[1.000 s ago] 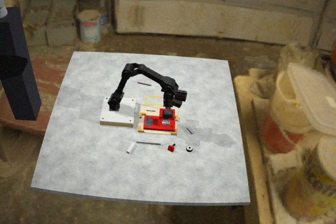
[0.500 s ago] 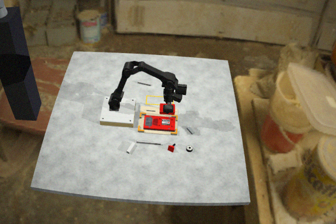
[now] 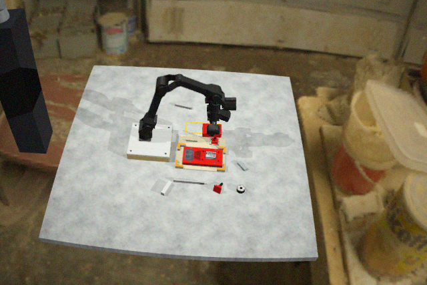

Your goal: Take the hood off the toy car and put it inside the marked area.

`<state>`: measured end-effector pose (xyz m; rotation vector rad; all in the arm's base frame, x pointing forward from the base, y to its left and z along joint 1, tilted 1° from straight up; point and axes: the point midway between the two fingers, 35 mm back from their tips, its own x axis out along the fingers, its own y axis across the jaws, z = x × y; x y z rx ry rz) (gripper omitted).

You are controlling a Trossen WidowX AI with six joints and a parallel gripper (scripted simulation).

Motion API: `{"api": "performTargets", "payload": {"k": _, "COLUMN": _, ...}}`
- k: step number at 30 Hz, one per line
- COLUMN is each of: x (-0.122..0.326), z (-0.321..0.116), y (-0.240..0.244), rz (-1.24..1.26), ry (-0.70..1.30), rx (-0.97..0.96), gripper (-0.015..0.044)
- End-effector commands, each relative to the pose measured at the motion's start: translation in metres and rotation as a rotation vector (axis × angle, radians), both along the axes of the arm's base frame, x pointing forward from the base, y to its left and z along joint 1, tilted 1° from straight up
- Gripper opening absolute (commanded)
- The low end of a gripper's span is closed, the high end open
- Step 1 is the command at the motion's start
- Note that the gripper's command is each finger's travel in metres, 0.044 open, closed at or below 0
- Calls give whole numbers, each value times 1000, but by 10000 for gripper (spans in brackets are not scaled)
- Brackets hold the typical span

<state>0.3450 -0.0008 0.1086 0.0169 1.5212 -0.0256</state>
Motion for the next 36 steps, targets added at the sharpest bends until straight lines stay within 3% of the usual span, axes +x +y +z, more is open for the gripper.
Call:
{"api": "performTargets", "payload": {"k": 1, "x": -3, "z": -1, "y": 14, "rz": -7, "ry": 6, "rx": 4, "gripper": 0}}
{"api": "performTargets", "payload": {"k": 36, "x": -36, "z": 0, "y": 121, "rz": -47, "ry": 7, "rx": 5, "gripper": 0}}
